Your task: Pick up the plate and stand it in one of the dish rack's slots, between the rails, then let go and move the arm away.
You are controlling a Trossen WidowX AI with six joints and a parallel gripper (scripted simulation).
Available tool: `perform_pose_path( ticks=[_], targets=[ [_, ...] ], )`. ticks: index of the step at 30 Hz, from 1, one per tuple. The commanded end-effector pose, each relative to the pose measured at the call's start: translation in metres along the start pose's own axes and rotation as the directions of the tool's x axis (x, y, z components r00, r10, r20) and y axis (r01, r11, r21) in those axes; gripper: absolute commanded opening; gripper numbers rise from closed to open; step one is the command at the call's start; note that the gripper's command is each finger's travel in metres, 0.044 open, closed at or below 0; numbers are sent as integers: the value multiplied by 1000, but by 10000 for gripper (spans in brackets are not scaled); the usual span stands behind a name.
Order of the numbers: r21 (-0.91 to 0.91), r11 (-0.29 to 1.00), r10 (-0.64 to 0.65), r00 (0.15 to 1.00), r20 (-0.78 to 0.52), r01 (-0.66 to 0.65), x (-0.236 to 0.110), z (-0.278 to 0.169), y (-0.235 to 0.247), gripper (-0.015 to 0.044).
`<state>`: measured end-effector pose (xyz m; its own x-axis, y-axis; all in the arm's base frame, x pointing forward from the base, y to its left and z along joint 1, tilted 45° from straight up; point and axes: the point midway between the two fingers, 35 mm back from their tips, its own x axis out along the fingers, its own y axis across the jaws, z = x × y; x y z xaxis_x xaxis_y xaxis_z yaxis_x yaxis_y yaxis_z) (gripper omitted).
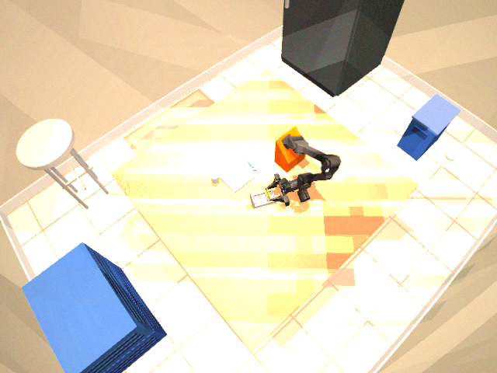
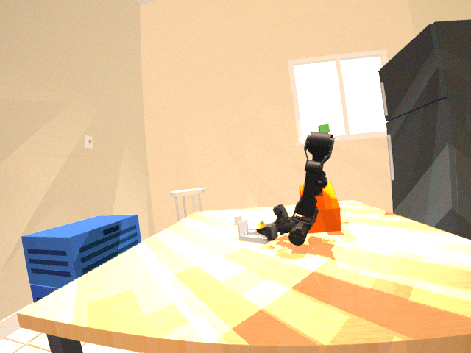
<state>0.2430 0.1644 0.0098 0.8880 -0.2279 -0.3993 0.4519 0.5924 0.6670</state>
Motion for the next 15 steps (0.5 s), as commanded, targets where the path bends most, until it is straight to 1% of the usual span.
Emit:
perform_pose_path(
  ticks=[1,7,15],
  targets=[
    [0,1000,0,1000,0,0,0,0,0,236],
    [0,1000,0,1000,0,0,0,0,0,394],
    [0,1000,0,1000,0,0,0,1,1,400]
  ],
)
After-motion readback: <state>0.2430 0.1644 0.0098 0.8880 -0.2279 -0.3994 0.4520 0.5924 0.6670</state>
